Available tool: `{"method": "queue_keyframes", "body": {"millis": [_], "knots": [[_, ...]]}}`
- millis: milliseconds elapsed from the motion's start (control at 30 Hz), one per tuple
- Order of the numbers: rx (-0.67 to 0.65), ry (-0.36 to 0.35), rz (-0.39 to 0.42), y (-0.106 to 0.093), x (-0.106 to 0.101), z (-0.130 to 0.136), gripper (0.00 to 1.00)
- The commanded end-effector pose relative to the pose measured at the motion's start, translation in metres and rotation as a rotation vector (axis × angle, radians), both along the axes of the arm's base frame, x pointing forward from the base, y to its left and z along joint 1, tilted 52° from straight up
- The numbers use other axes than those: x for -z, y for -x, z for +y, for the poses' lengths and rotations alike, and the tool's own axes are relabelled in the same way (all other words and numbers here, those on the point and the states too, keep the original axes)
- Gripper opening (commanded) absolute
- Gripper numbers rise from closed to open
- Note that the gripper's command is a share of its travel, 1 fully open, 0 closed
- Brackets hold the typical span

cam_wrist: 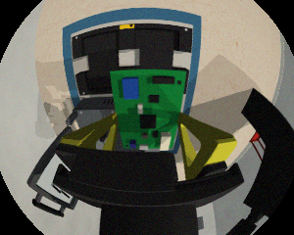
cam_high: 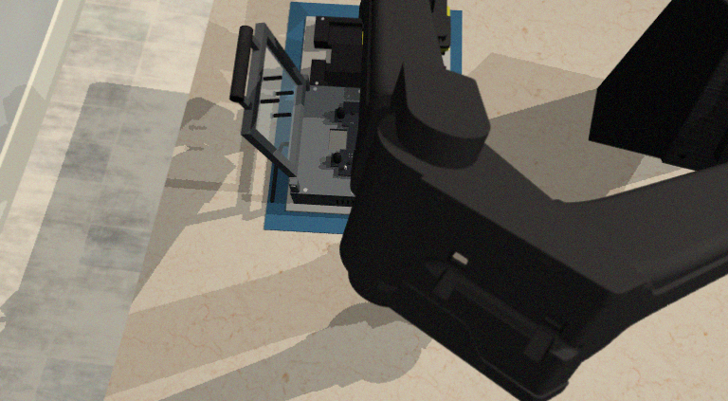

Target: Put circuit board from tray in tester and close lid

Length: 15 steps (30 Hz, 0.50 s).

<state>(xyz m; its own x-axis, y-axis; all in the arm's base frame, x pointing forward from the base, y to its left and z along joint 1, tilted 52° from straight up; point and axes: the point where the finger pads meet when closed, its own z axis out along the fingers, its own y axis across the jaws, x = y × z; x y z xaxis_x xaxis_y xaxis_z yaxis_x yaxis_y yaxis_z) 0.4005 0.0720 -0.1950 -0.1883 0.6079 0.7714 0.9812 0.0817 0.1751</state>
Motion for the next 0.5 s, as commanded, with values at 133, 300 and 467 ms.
{"method": "queue_keyframes", "body": {"millis": [133, 300, 467], "knots": [[0.018, 0.005, -0.022, -0.013, -0.03, 0.01, 0.72], [0.015, 0.004, -0.022, -0.016, -0.045, 0.021, 0.72], [0.02, 0.004, -0.022, -0.018, -0.054, 0.025, 0.72]]}}
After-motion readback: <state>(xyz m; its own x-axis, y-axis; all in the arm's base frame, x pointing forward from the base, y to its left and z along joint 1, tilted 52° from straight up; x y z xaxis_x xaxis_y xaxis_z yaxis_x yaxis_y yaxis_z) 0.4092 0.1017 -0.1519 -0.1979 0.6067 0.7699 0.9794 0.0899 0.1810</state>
